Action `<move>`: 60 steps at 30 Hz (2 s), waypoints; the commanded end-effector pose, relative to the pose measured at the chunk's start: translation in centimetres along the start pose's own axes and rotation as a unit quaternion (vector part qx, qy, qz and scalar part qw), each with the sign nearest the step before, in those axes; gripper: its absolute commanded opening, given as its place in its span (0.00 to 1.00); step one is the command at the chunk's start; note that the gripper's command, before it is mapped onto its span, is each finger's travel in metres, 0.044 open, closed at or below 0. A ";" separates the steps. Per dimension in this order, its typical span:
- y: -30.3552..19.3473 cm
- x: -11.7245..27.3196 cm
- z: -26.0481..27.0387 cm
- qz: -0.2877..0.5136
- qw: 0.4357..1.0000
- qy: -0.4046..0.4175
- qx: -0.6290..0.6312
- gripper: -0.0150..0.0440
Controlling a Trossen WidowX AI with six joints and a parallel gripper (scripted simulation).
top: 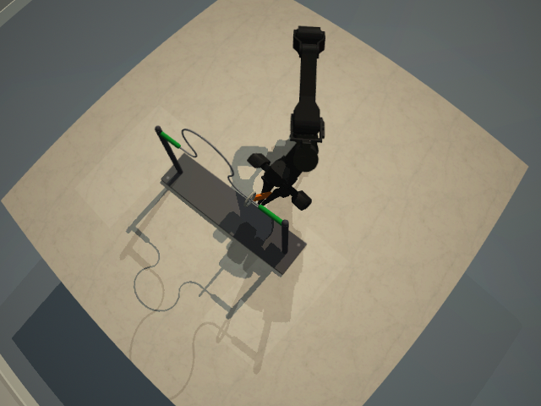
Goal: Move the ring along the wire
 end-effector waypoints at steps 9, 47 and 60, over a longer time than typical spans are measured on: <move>0.1 0.2 1.4 -0.001 1.000 0.001 -0.008 0.00; -0.1 0.5 4.7 -0.002 1.000 0.002 -0.009 0.00; -0.8 0.1 4.8 -0.002 1.000 0.002 -0.009 0.00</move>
Point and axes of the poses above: the point midway between the two fingers, 35 mm back from their tips, its own x axis back along the fingers, its own z axis across the jaws, y = z × x, the point moved 1 cm from there along x, back along the fingers, and after that the axes turned 1 degree about -x, right-handed, at the moved point
